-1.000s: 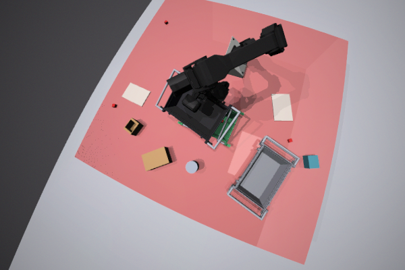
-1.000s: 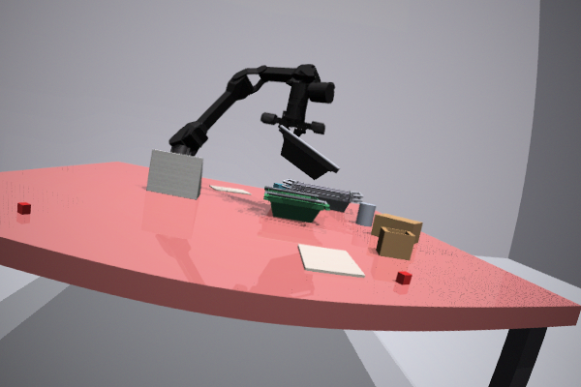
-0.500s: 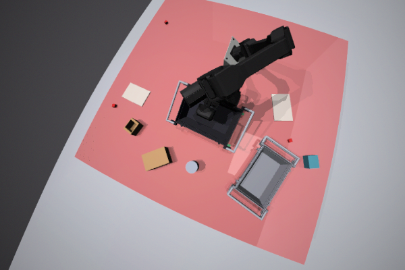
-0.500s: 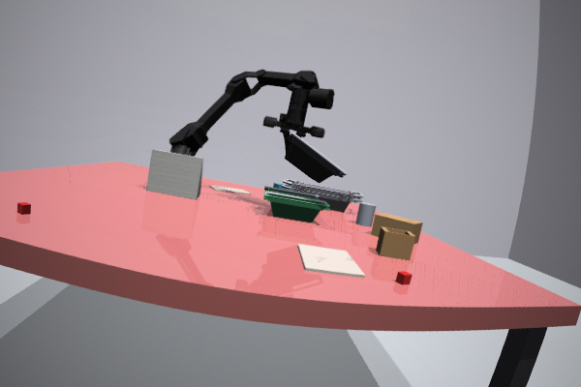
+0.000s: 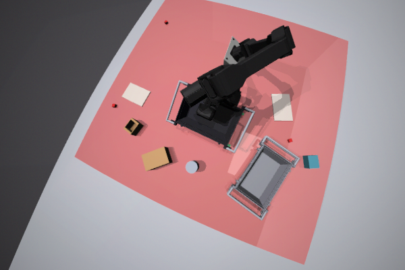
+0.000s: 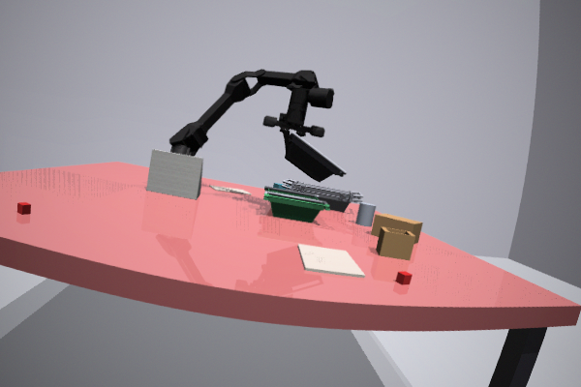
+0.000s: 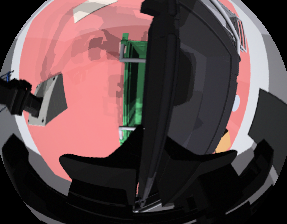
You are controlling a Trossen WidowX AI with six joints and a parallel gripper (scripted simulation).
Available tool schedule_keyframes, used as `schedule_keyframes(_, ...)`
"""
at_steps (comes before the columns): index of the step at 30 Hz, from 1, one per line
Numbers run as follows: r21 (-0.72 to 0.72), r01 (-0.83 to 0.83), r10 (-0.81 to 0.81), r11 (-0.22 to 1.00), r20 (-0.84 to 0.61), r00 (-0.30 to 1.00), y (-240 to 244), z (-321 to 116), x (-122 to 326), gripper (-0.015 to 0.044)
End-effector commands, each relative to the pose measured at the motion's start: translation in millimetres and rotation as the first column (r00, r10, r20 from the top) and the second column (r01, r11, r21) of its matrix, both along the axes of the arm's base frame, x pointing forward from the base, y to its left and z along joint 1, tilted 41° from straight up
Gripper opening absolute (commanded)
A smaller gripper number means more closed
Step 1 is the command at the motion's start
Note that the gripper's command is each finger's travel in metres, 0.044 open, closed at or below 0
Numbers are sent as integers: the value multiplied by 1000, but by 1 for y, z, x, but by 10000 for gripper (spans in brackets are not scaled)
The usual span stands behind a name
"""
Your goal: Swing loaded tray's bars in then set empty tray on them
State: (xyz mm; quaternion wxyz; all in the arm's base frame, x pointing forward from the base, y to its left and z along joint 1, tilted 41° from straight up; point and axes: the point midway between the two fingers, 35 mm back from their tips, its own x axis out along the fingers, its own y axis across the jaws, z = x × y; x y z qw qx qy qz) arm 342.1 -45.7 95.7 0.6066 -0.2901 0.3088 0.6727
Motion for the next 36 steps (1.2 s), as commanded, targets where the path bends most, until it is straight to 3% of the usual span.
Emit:
schedule_keyframes(1,3,11,-11,1000,14,1000,-3,3,0,0)
schedule_keyframes(36,2,11,-11,1000,15,1000,5,-7,0,0)
